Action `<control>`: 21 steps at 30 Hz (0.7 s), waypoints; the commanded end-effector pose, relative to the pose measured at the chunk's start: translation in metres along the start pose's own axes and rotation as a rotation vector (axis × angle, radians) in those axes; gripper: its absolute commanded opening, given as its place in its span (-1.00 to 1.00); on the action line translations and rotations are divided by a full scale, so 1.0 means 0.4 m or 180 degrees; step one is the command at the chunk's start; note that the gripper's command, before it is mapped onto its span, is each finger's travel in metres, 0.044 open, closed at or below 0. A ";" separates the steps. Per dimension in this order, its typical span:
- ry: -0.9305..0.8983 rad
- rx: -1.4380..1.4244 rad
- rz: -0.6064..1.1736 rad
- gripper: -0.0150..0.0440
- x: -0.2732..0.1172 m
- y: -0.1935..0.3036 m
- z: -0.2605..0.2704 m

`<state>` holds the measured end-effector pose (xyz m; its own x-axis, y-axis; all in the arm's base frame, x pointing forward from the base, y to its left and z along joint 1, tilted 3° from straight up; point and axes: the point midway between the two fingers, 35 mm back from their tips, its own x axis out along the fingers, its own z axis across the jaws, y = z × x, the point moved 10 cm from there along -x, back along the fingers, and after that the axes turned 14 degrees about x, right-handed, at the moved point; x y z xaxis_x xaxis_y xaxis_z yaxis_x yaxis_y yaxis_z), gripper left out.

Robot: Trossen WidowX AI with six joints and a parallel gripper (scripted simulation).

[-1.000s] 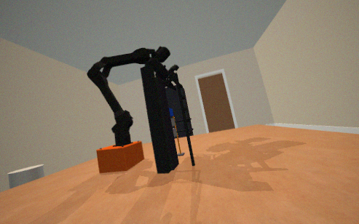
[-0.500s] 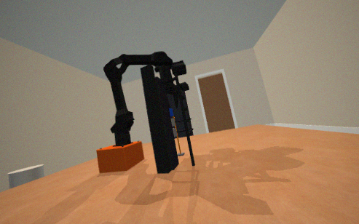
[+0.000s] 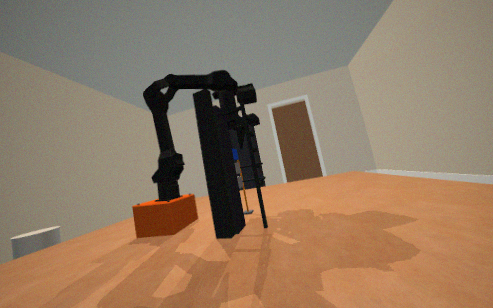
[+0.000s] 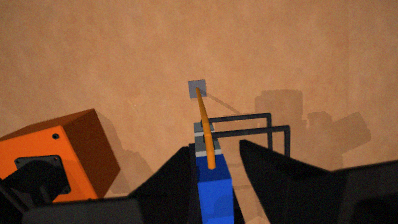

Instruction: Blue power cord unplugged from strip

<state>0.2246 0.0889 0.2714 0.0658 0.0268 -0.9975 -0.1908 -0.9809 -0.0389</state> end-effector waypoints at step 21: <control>-0.0003 -0.0006 0.0029 0.05 0.001 0.089 -0.019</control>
<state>0.2277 0.0569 0.2705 0.0652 0.0170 -0.9977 -0.1941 -0.9805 -0.0294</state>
